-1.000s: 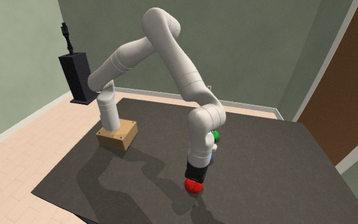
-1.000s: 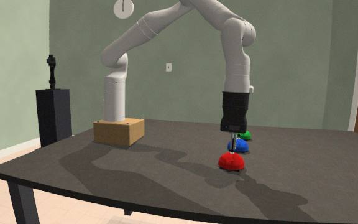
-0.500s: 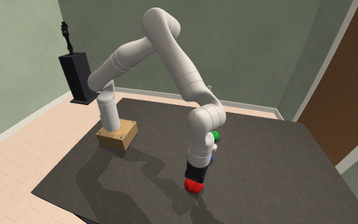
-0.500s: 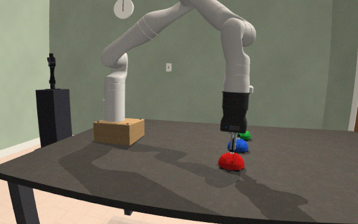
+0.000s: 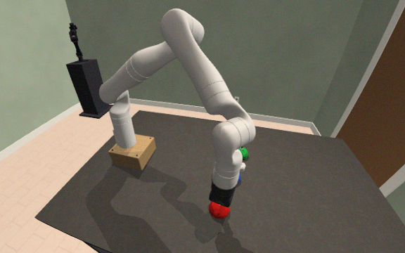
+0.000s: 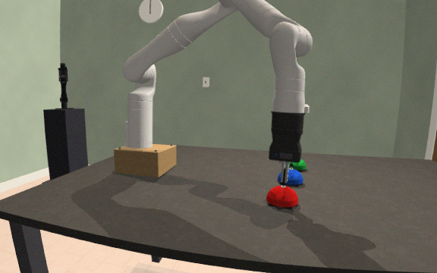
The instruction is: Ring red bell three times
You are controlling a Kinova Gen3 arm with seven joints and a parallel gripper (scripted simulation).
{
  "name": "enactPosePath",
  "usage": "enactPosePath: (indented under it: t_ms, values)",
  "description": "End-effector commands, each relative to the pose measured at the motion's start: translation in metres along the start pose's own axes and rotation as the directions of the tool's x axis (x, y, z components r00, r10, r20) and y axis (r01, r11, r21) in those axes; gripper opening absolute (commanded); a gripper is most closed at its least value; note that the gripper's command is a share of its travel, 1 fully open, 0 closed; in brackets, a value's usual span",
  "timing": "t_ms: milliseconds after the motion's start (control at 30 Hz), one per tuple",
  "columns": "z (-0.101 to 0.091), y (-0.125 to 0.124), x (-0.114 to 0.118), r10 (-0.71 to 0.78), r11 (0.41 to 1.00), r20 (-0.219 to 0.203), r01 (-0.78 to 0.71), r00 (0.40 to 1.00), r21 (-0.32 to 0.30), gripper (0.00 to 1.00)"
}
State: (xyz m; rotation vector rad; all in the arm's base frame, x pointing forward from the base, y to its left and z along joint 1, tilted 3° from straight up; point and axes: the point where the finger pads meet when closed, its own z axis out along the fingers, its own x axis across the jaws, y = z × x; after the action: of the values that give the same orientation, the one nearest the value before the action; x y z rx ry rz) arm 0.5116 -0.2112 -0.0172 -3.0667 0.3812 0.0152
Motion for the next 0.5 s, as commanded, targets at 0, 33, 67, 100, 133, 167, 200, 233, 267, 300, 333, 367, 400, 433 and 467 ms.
enactPosePath:
  t_ms: [0,33,67,100,133,167,200,233,267,300,333,367,400,433,467]
  values:
    - [0.0003,0.0003,-0.0004,0.000,1.000,0.001,0.000,1.000,0.000,0.17]
    - [0.0003,0.0003,-0.0004,0.000,1.000,0.001,0.000,1.000,0.000,0.17]
    - [0.0003,0.0003,-0.0004,0.000,1.000,0.001,0.000,1.000,0.000,0.17]
    - [0.0003,0.0003,-0.0004,0.000,1.000,0.001,0.000,1.000,0.000,0.17]
    - [0.0002,0.0003,-0.0004,0.000,1.000,0.001,0.000,1.000,0.000,0.17]
    - [0.0001,0.0003,-0.0004,0.000,1.000,0.001,0.000,1.000,0.000,0.17]
    - [0.0000,0.0003,-0.0004,0.000,1.000,0.001,0.000,1.000,0.000,0.17]
    - [-0.0001,0.0003,-0.0004,0.000,1.000,0.001,0.000,1.000,0.000,0.17]
    - [-0.0002,0.0003,-0.0004,0.000,1.000,0.001,0.000,1.000,0.000,0.17]
    - [-0.0004,0.0003,-0.0004,0.000,1.000,0.001,0.000,1.000,0.000,0.17]
    - [-0.0005,0.0003,-0.0005,0.000,1.000,0.001,0.000,1.000,0.000,0.17]
    - [-0.0007,0.0003,-0.0005,0.000,1.000,0.001,0.000,1.000,0.000,0.17]
    - [-0.0008,0.0003,-0.0005,0.000,1.000,0.001,0.000,1.000,0.000,0.17]
    - [-0.0010,0.0003,-0.0005,0.000,1.000,0.001,0.000,1.000,0.000,0.17]
    - [-0.0012,0.0003,-0.0006,0.000,1.000,0.001,0.000,1.000,0.000,0.17]
